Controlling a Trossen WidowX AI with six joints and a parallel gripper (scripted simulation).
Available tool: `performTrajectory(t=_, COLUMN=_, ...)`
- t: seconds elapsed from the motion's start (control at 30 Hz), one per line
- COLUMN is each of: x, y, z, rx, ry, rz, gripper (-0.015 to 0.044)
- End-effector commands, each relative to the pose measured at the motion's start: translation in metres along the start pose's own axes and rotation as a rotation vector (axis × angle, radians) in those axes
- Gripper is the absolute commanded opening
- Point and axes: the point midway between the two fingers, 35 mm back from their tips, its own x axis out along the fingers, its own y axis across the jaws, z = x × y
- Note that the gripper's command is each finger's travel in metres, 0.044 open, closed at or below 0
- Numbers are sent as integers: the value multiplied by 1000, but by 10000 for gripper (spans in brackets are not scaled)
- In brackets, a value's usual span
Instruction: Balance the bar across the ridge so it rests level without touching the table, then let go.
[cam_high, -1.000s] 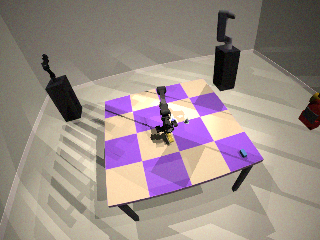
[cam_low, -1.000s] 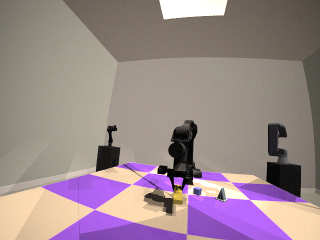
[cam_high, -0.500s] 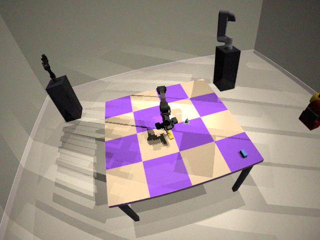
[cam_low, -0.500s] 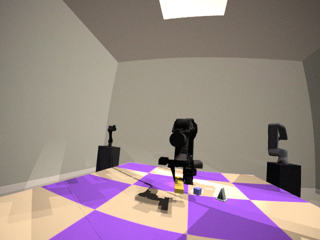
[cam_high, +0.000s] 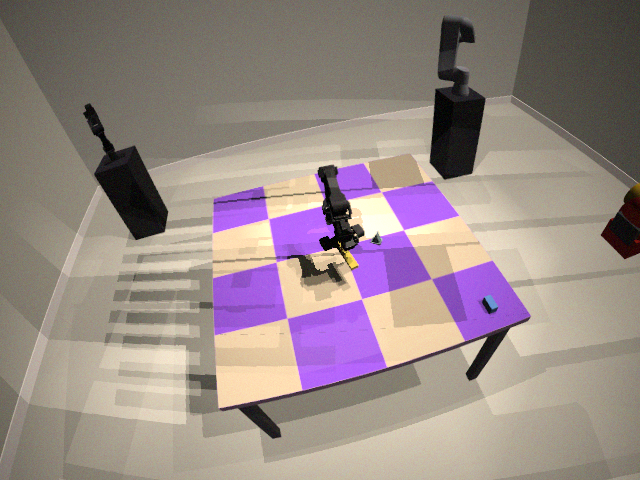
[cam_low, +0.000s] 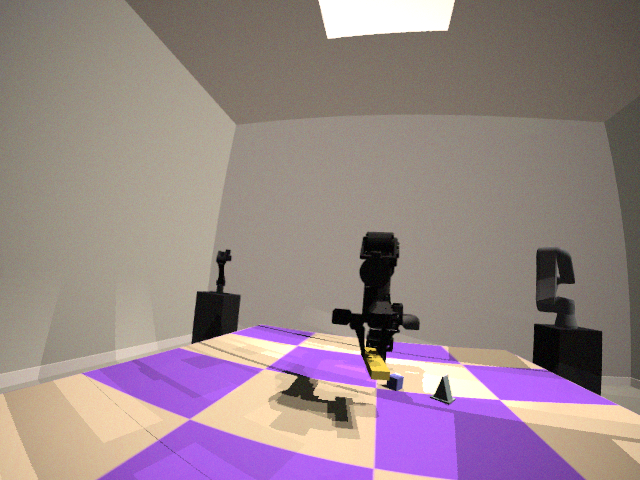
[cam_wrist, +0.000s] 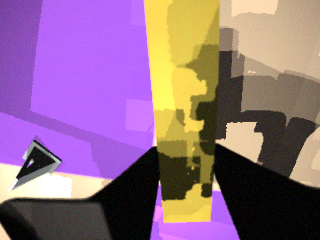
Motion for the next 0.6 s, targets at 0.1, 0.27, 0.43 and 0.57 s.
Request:
performTrajectory(t=0.1, x=-2, y=29, z=-3, rx=-76, ry=-2, rz=6, gripper=0)
performTrajectory(t=0.27, x=-3, y=49, z=-7, rx=-135, ry=-2, rz=8, gripper=0)
performTrajectory(t=0.43, x=-4, y=68, z=-12, rx=-195, ry=-2, rz=10, gripper=0)
performTrajectory(t=0.57, x=-4, y=84, z=-17, rx=-243, ry=-2, rz=12, gripper=0)
